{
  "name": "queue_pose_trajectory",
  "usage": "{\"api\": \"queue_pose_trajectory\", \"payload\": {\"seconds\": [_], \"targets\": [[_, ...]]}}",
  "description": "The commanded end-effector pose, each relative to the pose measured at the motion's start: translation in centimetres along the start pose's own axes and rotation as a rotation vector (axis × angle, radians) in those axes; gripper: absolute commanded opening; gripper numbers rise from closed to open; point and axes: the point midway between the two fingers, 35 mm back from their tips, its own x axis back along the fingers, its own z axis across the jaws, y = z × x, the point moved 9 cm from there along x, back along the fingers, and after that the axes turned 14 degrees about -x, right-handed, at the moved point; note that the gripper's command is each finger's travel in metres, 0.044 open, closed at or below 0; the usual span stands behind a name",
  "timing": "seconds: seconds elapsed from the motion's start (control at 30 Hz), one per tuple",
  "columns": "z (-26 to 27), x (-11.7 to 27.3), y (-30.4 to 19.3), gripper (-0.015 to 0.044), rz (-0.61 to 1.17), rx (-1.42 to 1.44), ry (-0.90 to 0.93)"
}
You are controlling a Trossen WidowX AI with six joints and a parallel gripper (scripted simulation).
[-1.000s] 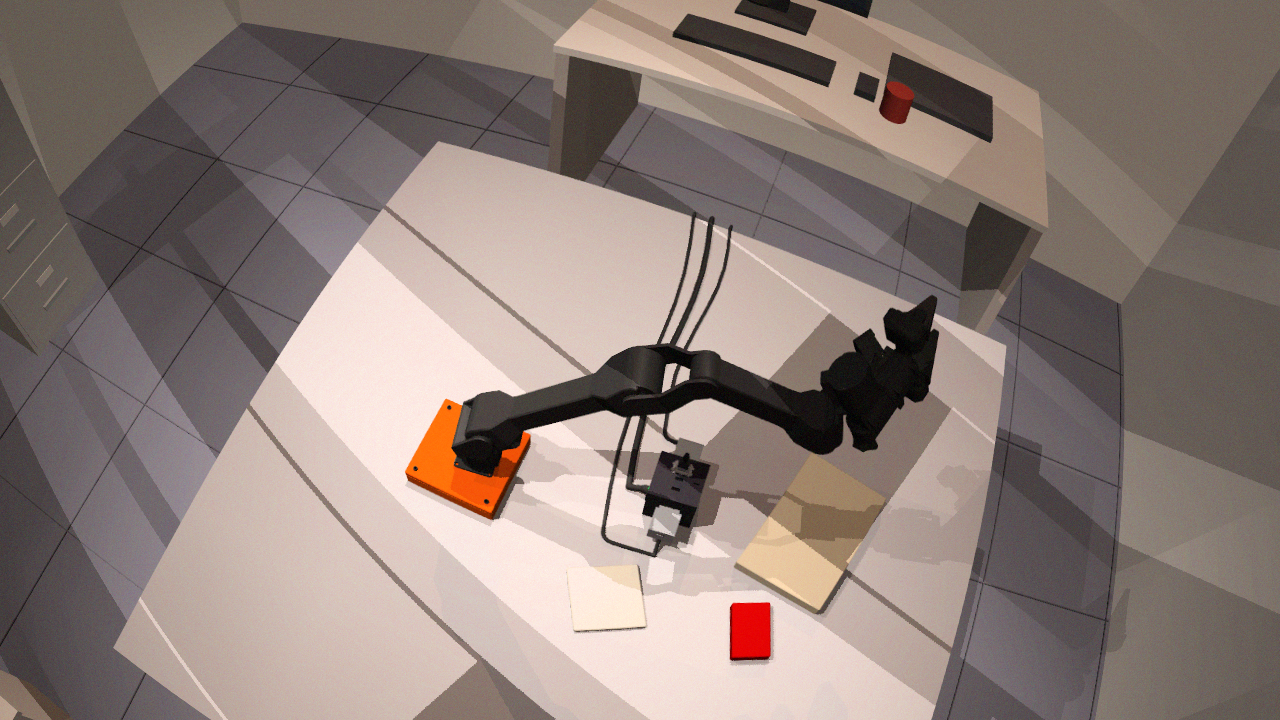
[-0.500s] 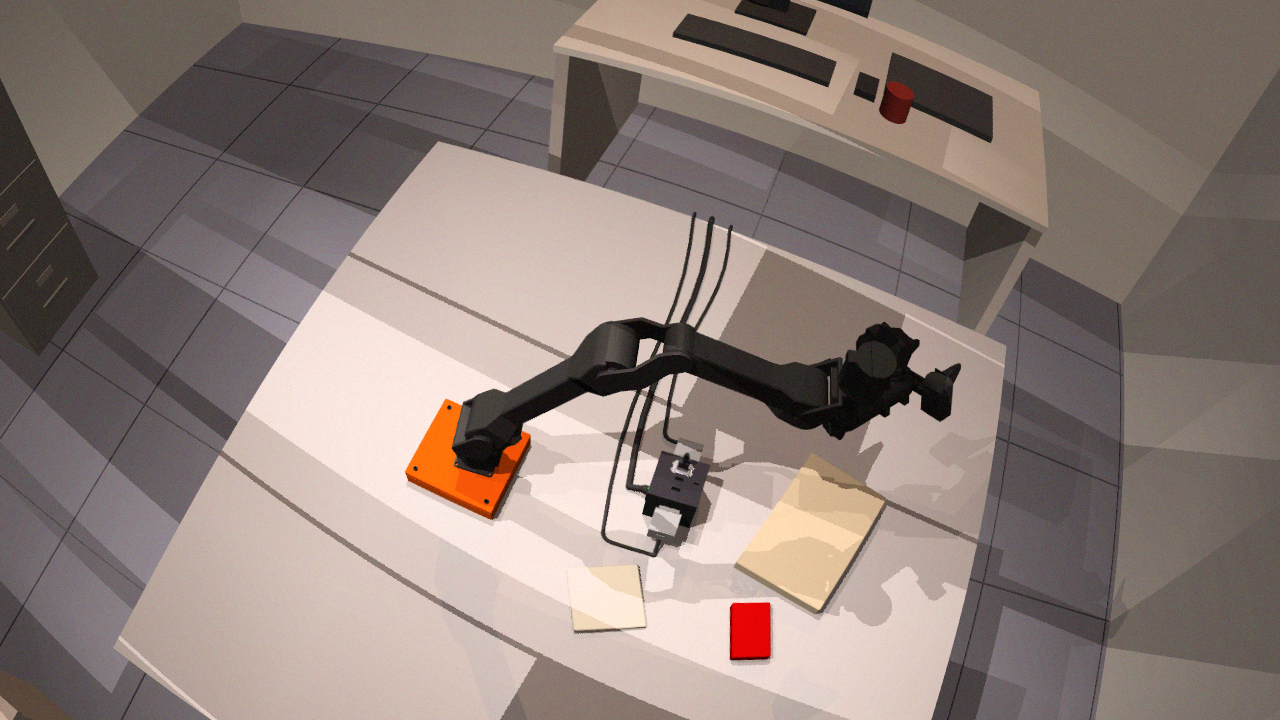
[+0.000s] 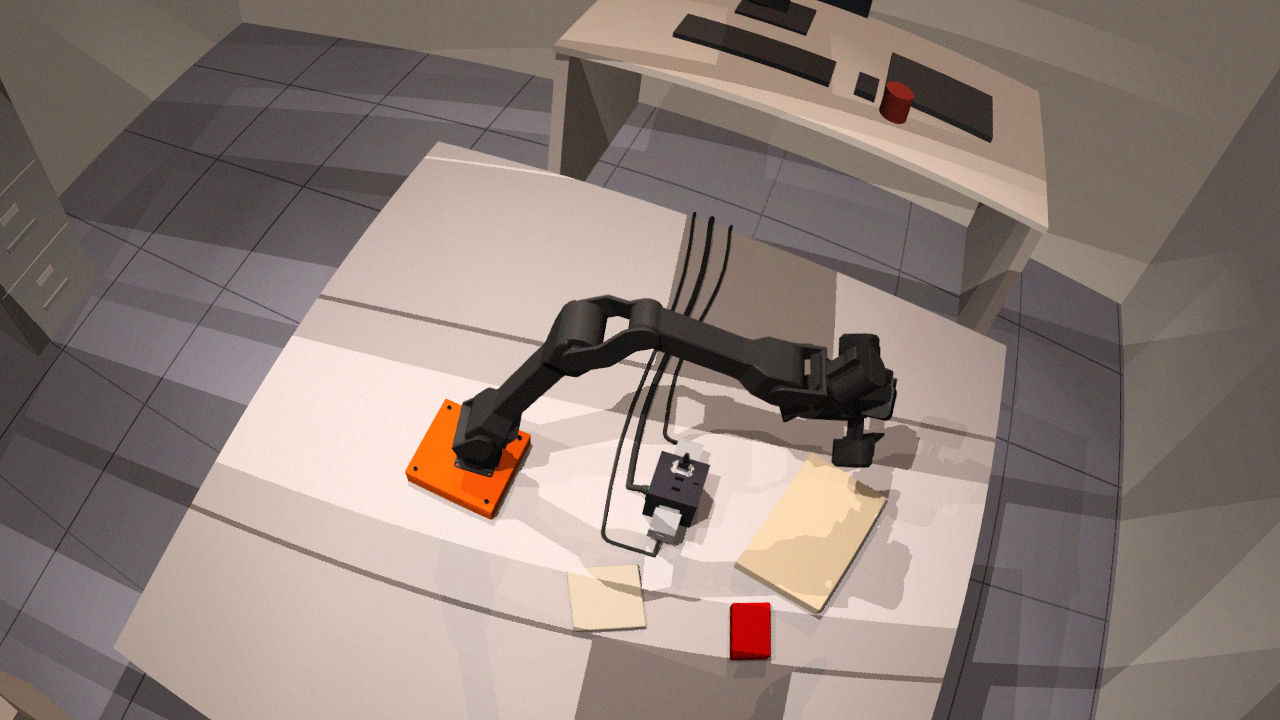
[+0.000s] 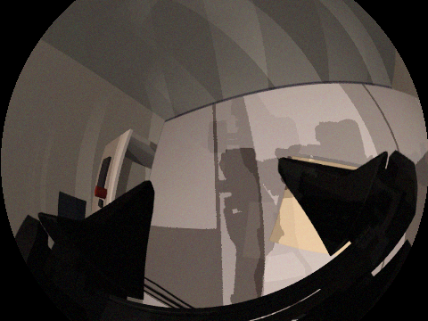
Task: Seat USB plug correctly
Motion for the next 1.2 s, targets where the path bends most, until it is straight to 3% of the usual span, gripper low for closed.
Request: {"api": "queue_pose_trajectory", "payload": {"seconds": [0.0, 0.3, 0.6, 1.17], "targets": [[-1.6, 3.6, -4.0, 0.0440, 0.091, -0.589, -0.329], [-2.9, 7.6, -7.9, 0.0440, 0.051, -1.071, -0.697], [-4.0, 13.2, -11.9, 0.0440, -0.150, -1.464, -1.111], [-4.4, 13.7, -12.2, 0.0440, -0.164, -1.478, -1.130]]}}
